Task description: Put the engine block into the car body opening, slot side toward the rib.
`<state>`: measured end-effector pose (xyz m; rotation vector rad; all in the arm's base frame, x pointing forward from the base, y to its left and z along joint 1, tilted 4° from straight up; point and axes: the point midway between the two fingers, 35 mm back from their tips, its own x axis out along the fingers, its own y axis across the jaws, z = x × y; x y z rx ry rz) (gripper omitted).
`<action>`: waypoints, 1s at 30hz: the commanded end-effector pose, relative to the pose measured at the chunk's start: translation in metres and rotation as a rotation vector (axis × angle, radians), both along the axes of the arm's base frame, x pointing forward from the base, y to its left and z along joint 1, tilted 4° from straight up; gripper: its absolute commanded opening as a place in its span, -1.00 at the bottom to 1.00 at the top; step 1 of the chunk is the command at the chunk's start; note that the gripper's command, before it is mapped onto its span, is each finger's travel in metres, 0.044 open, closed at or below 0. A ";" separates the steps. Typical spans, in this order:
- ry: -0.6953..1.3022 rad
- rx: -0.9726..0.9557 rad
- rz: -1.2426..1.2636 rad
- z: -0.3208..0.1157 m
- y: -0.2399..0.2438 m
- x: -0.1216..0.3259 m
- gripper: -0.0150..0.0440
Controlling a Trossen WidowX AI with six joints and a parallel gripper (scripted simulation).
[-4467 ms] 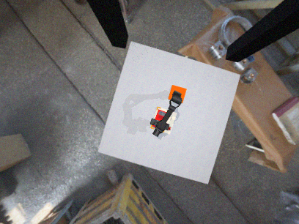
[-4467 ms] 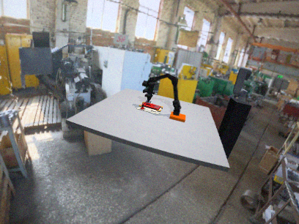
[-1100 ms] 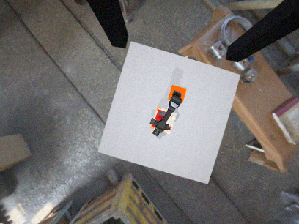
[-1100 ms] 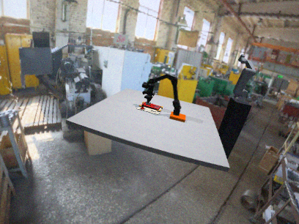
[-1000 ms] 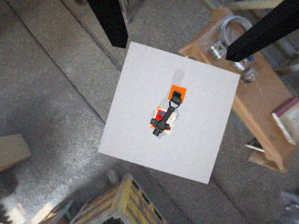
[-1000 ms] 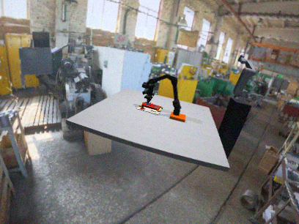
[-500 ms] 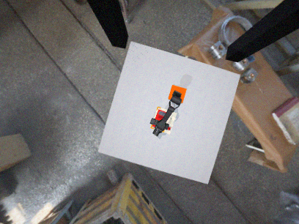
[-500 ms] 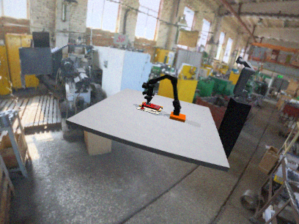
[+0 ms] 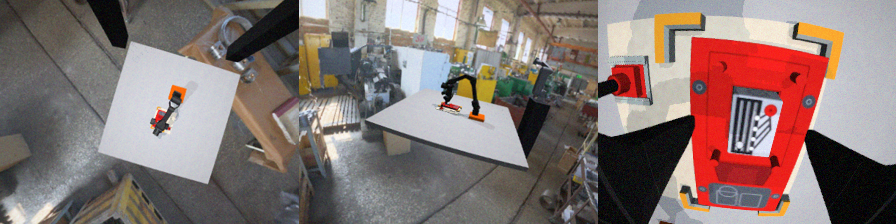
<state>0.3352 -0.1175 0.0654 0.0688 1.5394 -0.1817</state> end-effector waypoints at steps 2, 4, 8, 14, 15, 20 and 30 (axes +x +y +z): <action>0.000 -0.001 0.000 0.000 0.000 0.000 1.00; 0.000 -0.001 0.000 0.000 0.000 0.000 1.00; 0.000 -0.003 0.005 0.014 0.001 -0.001 1.00; 0.000 -0.003 0.005 0.014 0.001 -0.001 0.82; 0.000 -0.003 0.005 0.014 0.001 -0.001 0.73; 0.000 -0.003 0.005 0.014 0.001 -0.001 0.29; 0.000 -0.003 0.005 0.014 0.001 -0.001 -0.49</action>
